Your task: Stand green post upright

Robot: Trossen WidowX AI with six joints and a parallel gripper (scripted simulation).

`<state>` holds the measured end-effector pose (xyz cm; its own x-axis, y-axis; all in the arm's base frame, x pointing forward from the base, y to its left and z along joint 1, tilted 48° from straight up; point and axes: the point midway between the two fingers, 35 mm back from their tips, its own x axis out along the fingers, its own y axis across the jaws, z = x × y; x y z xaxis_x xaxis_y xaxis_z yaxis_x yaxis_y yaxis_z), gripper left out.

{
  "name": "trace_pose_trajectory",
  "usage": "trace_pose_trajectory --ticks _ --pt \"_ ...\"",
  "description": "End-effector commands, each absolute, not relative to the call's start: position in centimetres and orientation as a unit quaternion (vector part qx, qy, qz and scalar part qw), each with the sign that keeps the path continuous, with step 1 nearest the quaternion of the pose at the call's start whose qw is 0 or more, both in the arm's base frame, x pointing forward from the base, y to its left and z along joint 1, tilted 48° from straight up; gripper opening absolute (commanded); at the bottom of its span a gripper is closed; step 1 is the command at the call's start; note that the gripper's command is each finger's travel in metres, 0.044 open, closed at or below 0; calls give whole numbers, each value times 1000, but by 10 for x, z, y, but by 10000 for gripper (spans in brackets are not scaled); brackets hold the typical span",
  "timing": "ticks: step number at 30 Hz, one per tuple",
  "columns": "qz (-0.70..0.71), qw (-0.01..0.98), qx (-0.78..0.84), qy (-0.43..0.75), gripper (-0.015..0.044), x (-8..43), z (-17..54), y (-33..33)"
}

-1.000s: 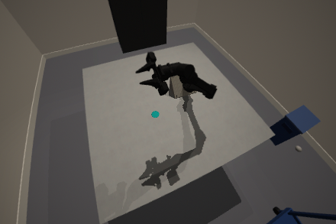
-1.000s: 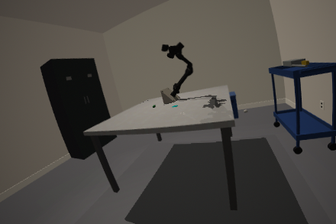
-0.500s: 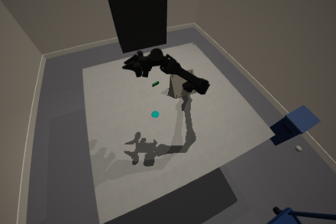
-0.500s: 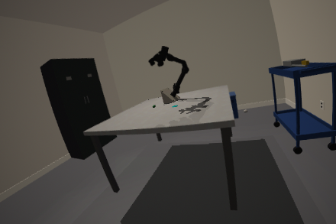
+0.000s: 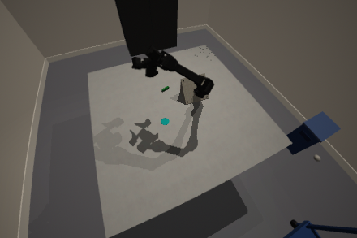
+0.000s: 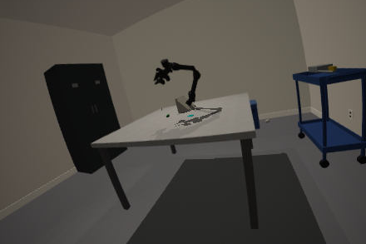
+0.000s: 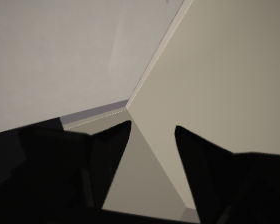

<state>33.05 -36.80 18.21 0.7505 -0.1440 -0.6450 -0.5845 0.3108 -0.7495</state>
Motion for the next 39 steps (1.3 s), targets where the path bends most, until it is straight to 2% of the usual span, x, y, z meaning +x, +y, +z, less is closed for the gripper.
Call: trace_pose_trajectory --ticks 1,15,30,39 --pt "179 788 -464 362 232 317 131 -362" --pt "246 838 -135 468 232 267 22 -315" --pt "285 748 219 558 232 209 -39 -242" --pt "288 731 253 565 232 203 -42 -235"
